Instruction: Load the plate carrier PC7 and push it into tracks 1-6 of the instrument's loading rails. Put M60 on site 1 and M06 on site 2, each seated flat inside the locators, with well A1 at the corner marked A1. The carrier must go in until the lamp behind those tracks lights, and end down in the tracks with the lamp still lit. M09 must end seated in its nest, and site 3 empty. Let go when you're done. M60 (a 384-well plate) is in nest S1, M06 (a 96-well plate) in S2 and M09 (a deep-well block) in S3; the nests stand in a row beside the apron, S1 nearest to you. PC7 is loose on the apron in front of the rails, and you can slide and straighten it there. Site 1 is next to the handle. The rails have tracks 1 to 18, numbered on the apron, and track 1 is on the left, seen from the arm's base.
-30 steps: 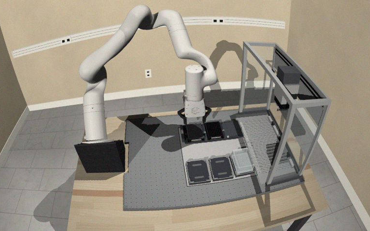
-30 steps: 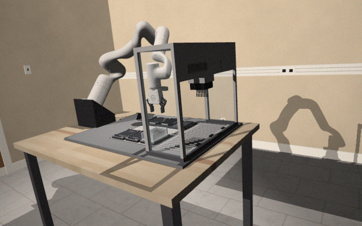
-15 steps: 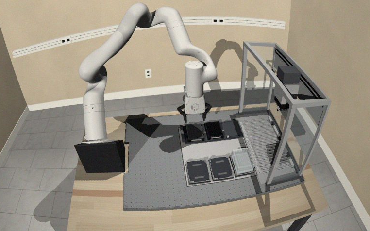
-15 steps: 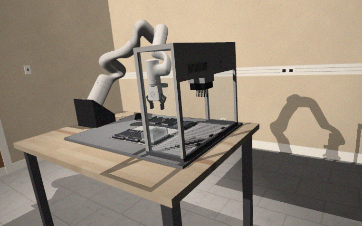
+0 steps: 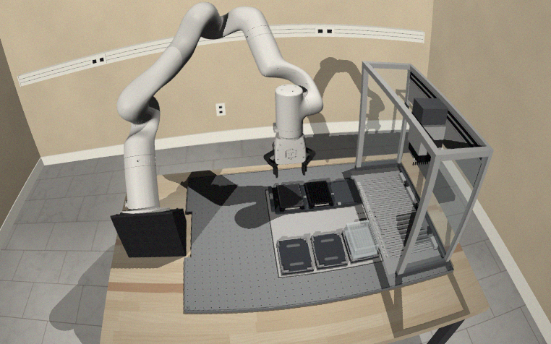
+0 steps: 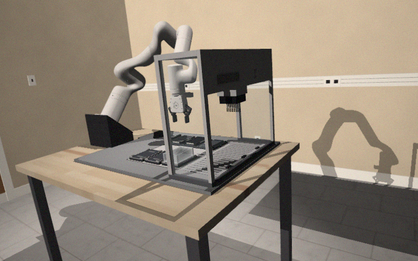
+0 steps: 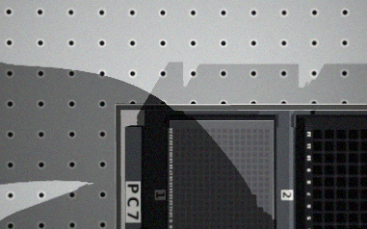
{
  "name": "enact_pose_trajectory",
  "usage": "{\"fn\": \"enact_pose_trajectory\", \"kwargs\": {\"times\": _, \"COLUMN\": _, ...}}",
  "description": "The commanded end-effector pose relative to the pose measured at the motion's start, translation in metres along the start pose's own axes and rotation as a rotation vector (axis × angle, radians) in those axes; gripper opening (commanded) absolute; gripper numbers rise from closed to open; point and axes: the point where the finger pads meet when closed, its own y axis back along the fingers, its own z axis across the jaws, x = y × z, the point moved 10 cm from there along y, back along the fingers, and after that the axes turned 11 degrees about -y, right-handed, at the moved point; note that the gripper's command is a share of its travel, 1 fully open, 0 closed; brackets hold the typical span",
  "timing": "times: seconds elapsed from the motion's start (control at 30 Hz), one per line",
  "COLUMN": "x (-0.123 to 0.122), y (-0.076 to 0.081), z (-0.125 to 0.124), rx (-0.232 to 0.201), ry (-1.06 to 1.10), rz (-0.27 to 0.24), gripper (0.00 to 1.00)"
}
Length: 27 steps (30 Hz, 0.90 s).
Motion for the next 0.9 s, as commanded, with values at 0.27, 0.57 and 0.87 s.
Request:
{"fn": "enact_pose_trajectory", "kwargs": {"times": 0.27, "x": 0.0, "y": 0.012, "z": 0.001, "rx": -0.001, "ry": 0.0, "rz": 0.0, "gripper": 1.0}}
{"fn": "enact_pose_trajectory", "kwargs": {"times": 0.57, "x": -0.003, "y": 0.011, "z": 0.005, "rx": -0.001, "ry": 0.004, "rz": 0.0, "gripper": 1.0}}
{"fn": "enact_pose_trajectory", "kwargs": {"times": 0.87, "x": -0.022, "y": 0.009, "z": 0.034, "rx": -0.002, "ry": 0.004, "rz": 0.0, "gripper": 1.0}}
